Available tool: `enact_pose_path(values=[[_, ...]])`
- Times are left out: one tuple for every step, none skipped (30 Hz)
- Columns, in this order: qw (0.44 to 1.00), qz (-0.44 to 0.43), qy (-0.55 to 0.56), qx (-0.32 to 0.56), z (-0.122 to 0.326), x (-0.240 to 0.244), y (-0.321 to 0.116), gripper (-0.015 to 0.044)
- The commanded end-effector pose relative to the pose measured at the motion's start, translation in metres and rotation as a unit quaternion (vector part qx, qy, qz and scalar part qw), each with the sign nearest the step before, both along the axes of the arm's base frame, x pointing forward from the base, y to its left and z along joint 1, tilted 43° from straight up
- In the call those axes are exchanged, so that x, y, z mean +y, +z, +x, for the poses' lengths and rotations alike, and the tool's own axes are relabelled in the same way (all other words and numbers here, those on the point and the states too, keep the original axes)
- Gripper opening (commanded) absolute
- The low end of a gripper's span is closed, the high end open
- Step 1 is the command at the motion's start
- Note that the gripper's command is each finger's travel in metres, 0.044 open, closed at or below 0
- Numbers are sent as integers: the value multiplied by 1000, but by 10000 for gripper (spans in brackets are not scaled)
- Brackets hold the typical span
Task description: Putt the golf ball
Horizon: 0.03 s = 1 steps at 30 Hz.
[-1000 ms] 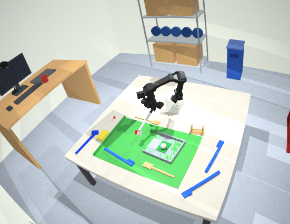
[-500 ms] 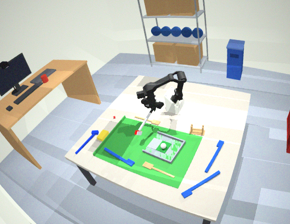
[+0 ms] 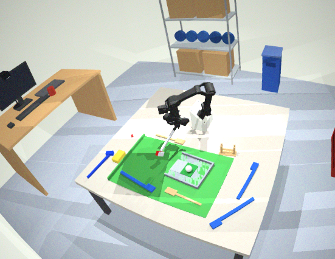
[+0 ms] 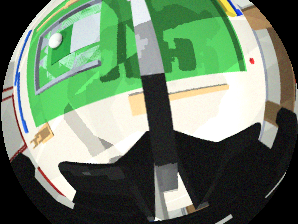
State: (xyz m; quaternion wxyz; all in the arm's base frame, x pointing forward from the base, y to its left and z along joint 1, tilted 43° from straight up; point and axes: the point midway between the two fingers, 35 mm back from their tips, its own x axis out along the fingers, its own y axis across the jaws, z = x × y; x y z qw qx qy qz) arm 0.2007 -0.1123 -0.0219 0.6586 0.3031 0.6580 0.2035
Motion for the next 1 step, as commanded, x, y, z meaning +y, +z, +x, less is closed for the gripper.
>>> enact_pose_path(values=[[1000, -1, -1, -1, 0, 0, 0, 0]])
